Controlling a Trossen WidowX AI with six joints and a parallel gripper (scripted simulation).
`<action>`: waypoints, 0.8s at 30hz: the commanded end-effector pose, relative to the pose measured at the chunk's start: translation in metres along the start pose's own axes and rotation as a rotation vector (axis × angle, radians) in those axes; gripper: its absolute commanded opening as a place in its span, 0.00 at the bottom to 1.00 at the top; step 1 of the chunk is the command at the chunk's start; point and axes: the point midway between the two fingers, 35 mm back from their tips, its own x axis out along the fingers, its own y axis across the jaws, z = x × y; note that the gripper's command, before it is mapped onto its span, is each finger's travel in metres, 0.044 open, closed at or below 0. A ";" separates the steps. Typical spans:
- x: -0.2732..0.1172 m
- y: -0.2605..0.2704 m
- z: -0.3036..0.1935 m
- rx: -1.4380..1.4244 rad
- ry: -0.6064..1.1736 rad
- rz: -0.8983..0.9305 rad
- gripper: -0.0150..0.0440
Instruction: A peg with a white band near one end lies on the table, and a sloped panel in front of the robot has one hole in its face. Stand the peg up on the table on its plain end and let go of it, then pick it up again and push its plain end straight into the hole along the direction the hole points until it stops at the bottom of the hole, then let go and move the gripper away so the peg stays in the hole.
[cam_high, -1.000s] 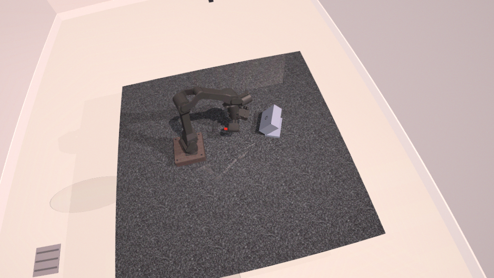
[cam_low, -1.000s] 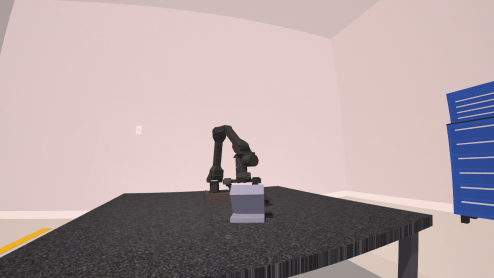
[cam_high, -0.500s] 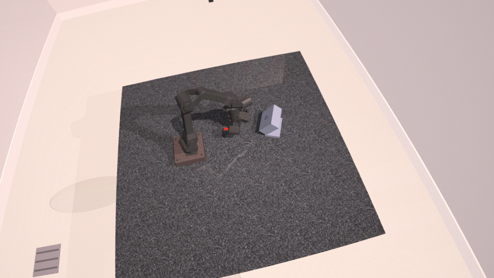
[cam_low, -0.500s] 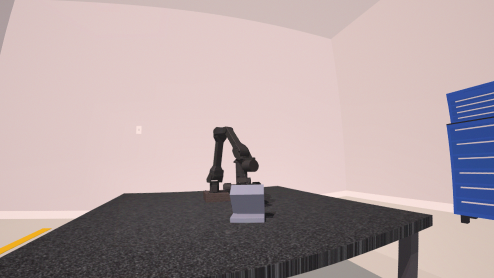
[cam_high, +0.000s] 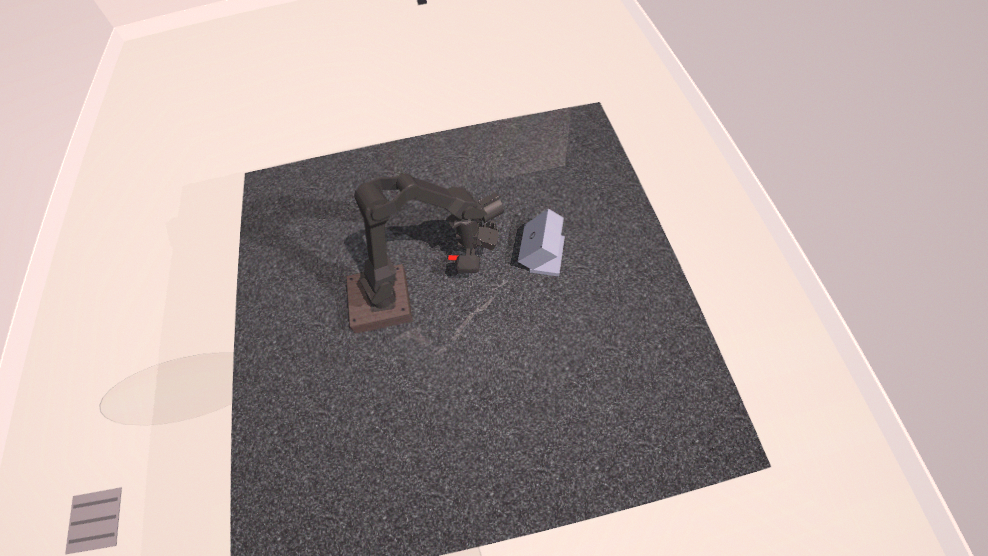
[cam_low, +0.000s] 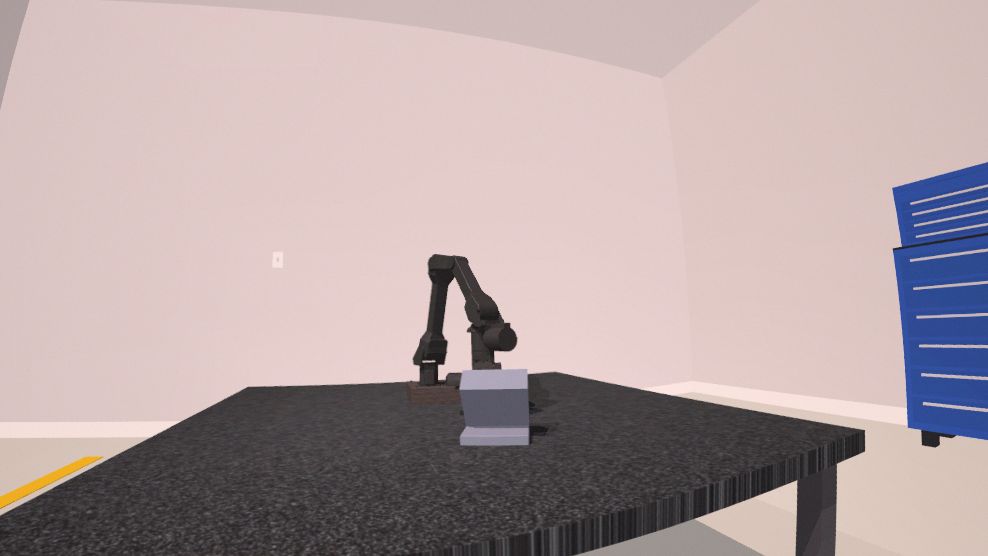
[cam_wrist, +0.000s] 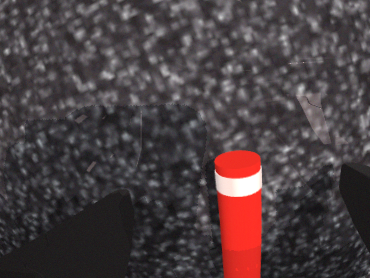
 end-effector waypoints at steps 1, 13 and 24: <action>0.002 0.000 -0.001 0.003 0.006 0.000 0.69; 0.002 0.000 -0.001 0.003 0.006 0.000 0.44; 0.002 0.000 -0.001 0.003 0.006 0.000 0.34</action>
